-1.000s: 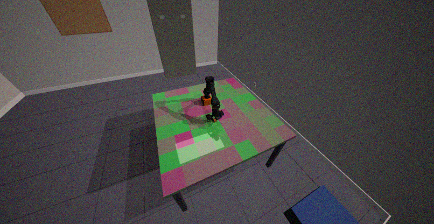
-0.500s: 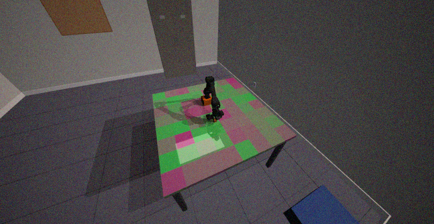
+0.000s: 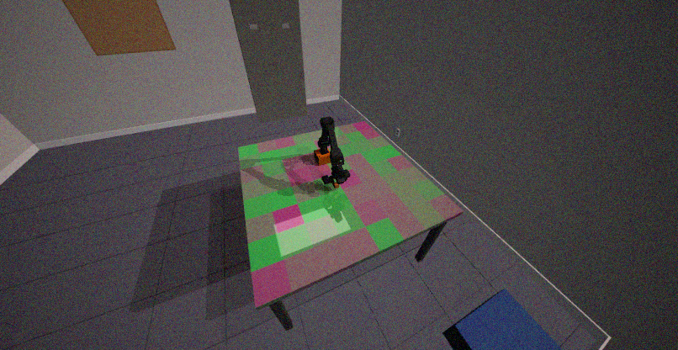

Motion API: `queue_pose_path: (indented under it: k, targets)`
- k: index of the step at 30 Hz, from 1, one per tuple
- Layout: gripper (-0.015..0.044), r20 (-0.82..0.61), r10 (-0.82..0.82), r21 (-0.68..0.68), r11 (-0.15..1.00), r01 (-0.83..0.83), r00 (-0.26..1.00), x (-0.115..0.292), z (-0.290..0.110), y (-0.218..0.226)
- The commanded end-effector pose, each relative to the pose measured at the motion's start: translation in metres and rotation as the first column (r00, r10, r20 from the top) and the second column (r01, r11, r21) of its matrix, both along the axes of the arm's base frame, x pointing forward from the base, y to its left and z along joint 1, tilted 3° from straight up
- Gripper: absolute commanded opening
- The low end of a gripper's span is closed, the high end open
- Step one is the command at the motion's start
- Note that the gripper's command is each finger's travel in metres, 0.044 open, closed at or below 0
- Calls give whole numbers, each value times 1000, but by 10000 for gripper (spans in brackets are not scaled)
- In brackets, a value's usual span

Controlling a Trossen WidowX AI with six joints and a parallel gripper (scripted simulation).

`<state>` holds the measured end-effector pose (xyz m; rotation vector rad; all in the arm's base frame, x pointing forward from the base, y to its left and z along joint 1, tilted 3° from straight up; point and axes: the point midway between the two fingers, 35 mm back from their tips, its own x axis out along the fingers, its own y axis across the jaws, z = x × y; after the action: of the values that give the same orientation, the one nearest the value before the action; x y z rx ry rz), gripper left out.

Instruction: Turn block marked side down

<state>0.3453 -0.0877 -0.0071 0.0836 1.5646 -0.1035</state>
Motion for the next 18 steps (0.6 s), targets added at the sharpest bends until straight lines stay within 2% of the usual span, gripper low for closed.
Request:
queue_pose_path:
  k: [1,18]
  targets:
    - [0,21,-4,-3,1000,4,1000,-2,-2,0]
    - [0,283,-1,-30,1000,9,959,-1,-12,-1]
